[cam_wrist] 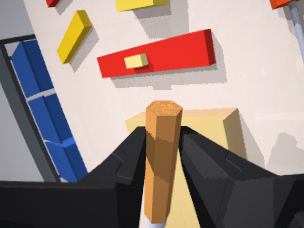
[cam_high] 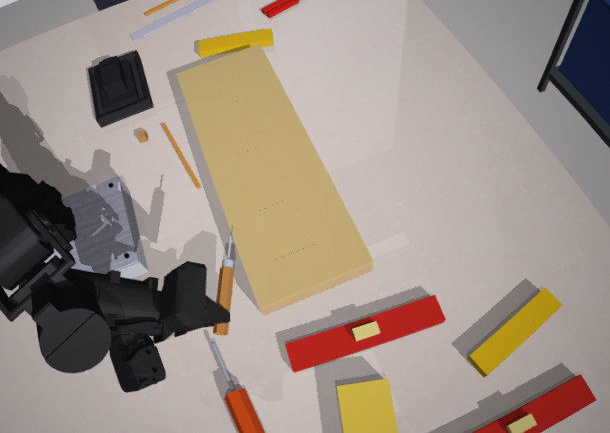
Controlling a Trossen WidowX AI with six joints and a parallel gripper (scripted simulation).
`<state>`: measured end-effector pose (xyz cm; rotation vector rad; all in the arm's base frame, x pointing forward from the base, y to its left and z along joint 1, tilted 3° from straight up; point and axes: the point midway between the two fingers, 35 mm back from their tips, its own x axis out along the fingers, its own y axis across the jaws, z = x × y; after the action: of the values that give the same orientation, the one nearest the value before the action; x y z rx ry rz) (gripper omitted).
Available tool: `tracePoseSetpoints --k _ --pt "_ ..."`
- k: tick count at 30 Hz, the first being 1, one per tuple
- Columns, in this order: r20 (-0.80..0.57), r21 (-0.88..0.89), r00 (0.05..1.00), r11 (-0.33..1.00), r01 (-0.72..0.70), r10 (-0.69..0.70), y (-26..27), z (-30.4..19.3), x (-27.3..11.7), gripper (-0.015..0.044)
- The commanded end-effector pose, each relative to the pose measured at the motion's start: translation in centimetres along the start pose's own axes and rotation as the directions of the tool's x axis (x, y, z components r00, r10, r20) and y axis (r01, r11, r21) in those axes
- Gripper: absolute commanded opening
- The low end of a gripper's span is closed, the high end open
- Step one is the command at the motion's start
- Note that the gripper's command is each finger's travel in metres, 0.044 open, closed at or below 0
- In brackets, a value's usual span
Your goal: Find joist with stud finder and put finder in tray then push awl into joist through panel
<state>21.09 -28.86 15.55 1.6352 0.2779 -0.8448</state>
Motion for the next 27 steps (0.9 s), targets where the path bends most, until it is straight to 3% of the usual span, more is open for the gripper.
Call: tracePoseSetpoints --k 1,12,20,27 --pt "-0.016 -0.150 0.996 0.985 -0.086 0.085 1.0 -0.2 -0.3 0.0000" --pt "-0.092 -0.603 0.944 0.737 -0.305 0.315 3.5 -1.1 -1.6 0.0000" --pt "-0.172 -0.843 0.879 0.397 -0.365 0.444 4.8 -2.4 -3.1 0.0000" --pt "-0.255 -0.946 0.814 0.039 -0.322 0.523 5.3 -3.8 -4.7 0.0000"
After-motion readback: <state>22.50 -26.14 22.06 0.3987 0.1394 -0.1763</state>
